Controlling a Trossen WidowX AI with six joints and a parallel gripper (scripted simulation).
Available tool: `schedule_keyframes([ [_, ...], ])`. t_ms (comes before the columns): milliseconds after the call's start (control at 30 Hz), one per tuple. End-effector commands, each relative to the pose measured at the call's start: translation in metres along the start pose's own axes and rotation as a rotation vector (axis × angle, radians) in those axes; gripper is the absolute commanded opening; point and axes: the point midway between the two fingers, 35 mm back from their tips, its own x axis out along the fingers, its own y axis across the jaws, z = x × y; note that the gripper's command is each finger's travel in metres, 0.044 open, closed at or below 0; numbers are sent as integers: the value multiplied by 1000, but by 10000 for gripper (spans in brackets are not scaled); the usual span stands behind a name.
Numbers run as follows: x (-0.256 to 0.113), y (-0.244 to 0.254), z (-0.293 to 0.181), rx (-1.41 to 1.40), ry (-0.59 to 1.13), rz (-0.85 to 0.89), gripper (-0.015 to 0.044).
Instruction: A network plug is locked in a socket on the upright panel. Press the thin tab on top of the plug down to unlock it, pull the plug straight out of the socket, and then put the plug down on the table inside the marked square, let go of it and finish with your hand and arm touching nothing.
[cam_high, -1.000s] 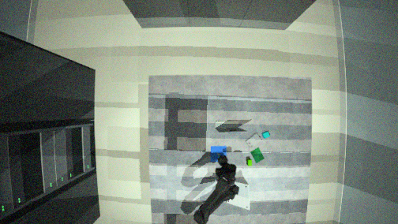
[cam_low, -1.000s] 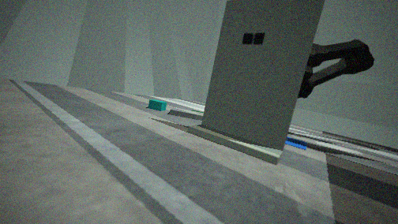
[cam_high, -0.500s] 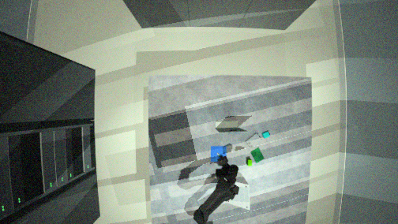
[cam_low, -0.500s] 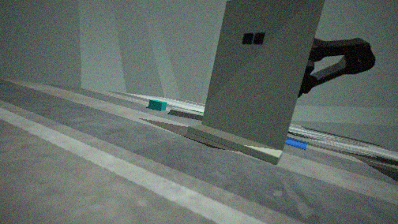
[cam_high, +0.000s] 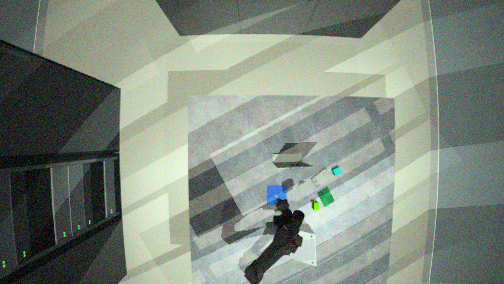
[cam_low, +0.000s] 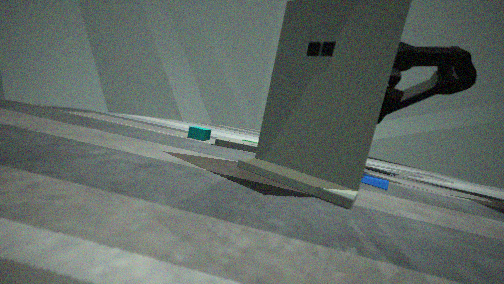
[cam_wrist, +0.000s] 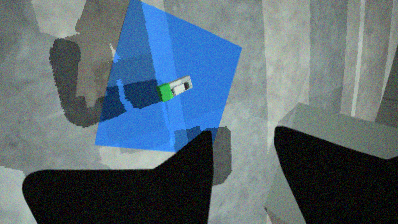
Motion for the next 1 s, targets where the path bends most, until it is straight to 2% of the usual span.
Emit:
schedule_keyframes([
  [0, -4, -3, 1, -6, -3, -6, 156],
  [500, -15, -8, 3, 2, -5, -10, 156],
  [967, -43, -30, -1, 2, 9, -3, 156],
])
